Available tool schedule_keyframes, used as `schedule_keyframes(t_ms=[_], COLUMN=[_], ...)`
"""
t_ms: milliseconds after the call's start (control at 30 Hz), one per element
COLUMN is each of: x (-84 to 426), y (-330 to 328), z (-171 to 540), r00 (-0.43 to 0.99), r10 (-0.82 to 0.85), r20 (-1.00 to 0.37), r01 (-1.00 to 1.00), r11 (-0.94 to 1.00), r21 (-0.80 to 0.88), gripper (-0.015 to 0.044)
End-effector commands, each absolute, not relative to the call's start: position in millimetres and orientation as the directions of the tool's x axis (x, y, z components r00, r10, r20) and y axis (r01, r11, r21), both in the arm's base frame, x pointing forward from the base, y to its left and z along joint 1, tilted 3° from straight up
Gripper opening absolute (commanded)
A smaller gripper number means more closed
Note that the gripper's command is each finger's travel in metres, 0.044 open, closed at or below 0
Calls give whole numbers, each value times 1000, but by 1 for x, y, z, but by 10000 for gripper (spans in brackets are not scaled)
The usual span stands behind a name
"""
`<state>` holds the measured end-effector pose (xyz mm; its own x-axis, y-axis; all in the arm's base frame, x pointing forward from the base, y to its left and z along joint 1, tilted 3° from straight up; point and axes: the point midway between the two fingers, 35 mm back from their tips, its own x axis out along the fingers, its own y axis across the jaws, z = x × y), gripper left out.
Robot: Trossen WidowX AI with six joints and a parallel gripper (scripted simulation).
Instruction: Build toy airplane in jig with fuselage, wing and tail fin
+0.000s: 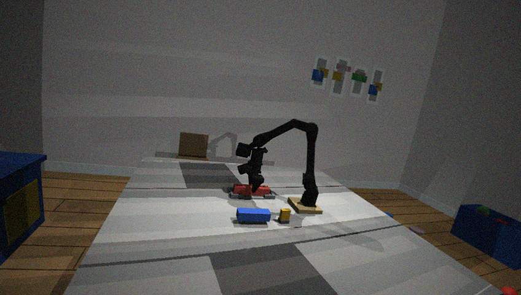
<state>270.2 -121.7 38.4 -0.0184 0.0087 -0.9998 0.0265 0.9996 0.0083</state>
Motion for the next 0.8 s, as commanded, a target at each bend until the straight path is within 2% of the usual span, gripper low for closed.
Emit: schedule_keyframes(t_ms=[0, 200, 567, 767], x=[274, 273, 278, 305], y=[-123, -122, -123, -69], z=[60, 141, 139, 139], r00=[-15, -17, -17, -12], r10=[6, 5, 5, 5], r20=[-1000, -1000, -1000, -1000], r01=[27, 23, 8, -12], r11=[1000, 1000, 1000, 1000], r21=[6, 4, 4, 5], gripper=[440, 440, 440, 440])
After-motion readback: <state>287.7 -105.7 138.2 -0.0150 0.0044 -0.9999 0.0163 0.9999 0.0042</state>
